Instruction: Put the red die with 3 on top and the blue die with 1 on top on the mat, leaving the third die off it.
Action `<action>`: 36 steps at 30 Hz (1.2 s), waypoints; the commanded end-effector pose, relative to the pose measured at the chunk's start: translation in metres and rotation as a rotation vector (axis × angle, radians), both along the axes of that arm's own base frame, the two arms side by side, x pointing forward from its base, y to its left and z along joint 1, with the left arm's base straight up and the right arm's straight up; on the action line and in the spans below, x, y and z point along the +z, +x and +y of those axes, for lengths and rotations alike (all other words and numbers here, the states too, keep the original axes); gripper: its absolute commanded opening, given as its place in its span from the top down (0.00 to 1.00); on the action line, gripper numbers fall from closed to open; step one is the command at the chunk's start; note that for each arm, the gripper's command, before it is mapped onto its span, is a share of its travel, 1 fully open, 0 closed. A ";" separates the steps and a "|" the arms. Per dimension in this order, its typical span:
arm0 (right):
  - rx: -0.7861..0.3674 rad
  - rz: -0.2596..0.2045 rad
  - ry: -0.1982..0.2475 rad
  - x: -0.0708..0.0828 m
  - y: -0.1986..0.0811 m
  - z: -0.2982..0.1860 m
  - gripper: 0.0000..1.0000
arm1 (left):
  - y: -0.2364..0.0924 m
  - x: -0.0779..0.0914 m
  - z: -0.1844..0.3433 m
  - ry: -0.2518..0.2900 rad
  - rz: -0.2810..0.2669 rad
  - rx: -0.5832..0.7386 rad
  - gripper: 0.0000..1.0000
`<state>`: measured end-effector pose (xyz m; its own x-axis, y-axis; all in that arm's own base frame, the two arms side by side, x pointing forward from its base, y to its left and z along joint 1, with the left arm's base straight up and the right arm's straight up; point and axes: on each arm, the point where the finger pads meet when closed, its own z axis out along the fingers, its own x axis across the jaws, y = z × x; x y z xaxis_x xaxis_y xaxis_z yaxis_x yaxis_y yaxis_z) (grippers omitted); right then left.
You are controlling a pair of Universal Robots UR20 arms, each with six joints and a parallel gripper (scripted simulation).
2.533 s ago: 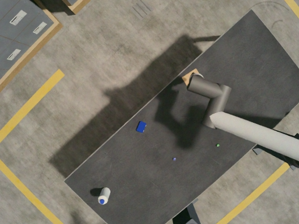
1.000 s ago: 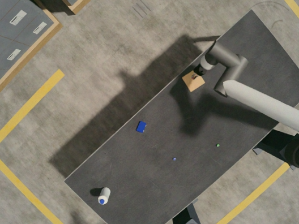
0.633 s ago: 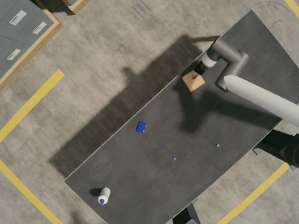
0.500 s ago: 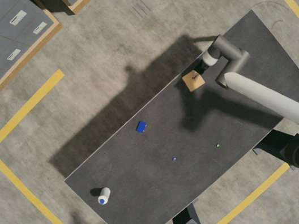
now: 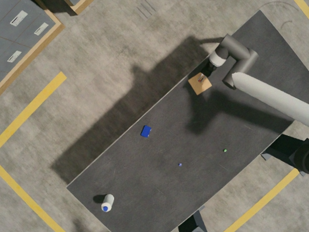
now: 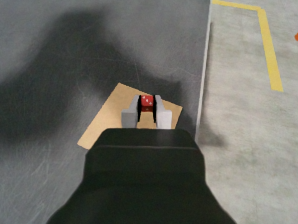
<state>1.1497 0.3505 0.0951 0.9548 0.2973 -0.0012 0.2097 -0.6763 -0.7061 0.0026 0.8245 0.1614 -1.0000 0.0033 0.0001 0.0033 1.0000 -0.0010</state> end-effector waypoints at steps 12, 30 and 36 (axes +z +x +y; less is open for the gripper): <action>0.000 -0.001 0.002 -0.003 0.000 0.000 0.66 | 0.000 0.001 0.000 0.001 0.000 0.000 0.00; 0.000 -0.001 0.002 -0.026 0.000 0.000 0.66 | 0.000 0.001 0.000 0.001 0.000 0.000 0.00; 0.000 -0.001 0.002 -0.037 0.000 0.000 0.66 | 0.000 0.001 0.000 0.001 0.000 0.000 0.00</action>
